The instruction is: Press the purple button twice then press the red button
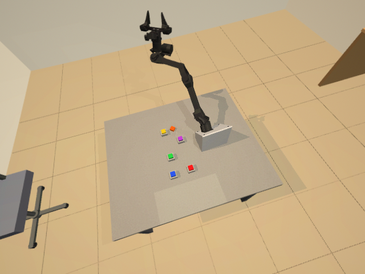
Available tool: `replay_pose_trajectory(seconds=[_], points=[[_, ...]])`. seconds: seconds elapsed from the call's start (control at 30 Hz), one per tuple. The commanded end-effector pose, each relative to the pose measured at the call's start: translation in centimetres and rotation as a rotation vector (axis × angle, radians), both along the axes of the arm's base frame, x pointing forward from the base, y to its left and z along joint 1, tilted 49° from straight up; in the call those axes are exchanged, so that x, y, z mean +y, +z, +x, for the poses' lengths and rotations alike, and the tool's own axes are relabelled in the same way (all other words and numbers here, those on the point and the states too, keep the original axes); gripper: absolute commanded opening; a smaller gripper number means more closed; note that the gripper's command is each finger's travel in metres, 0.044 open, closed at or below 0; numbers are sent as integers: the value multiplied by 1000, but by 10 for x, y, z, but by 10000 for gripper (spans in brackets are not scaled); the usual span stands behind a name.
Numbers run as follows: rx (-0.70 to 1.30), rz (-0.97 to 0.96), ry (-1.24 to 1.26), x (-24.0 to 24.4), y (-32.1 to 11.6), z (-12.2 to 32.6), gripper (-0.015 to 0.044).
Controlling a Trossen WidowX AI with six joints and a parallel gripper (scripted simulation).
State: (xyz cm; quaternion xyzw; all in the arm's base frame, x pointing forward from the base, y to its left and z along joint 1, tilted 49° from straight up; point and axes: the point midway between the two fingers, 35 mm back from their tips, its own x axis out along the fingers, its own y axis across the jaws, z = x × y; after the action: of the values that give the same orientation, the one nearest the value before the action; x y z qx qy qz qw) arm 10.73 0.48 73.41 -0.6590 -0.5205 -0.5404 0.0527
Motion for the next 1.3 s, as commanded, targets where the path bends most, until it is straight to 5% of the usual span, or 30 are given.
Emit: replay_pose_trajectory(seconds=[0.0,0.27,0.5,0.9,1.27], points=[[9,7,7,-1,1,2,400],[478,417,367,-71,2,108,400],[846,798,676,-111,-48,213,400],[1277,1509,1007,-120,-216,344,400],[1429,2234,968,-85,-408,367,400]])
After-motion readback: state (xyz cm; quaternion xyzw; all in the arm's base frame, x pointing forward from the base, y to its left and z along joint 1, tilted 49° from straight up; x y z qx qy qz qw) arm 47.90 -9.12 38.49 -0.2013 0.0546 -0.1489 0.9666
